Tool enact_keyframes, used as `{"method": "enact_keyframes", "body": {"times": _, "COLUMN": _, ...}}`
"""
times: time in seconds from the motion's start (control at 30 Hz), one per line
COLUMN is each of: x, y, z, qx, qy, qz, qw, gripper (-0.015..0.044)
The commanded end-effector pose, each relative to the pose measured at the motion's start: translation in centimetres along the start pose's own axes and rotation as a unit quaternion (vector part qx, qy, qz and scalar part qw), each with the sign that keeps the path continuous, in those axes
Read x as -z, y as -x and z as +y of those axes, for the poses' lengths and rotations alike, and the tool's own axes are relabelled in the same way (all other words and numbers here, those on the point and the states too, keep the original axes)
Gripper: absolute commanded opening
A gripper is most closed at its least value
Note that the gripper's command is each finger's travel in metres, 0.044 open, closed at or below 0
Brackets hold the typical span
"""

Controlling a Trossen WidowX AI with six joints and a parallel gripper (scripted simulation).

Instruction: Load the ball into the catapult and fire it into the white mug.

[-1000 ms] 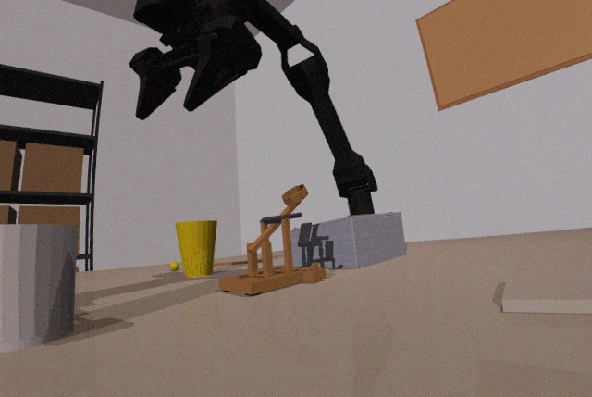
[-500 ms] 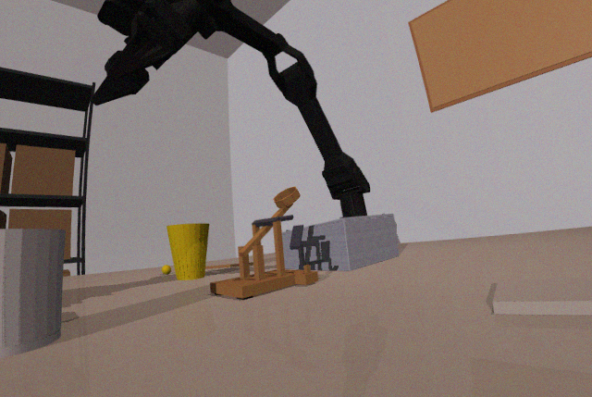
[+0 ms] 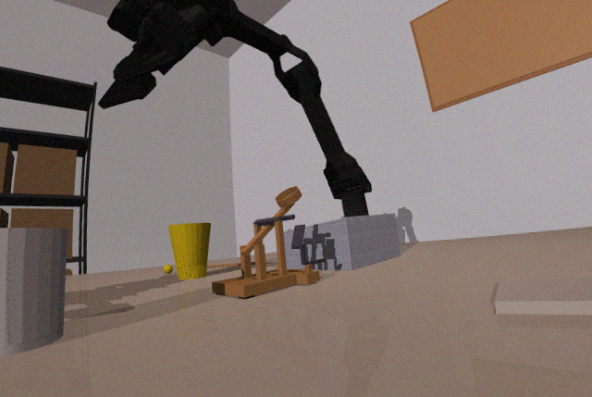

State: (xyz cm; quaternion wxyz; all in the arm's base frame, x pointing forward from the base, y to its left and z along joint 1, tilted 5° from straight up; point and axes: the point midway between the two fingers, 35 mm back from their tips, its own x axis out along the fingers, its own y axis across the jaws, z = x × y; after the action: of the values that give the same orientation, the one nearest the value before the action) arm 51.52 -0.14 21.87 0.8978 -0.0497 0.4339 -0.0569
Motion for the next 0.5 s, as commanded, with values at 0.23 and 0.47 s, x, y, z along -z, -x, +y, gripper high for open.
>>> {"method": "enact_keyframes", "body": {"times": 0.23, "x": -0.1, "y": 0.14, "z": 0.0, "qx": -0.001, "qy": -0.003, "qz": -0.003, "qw": 1.0, "gripper": 0.044}}
{"method": "enact_keyframes", "body": {"times": 0.47, "x": -0.04, "y": 0.09, "z": -0.02, "qx": 0.0, "qy": 0.0, "qz": -0.001, "qw": 1.0, "gripper": 0.044}}
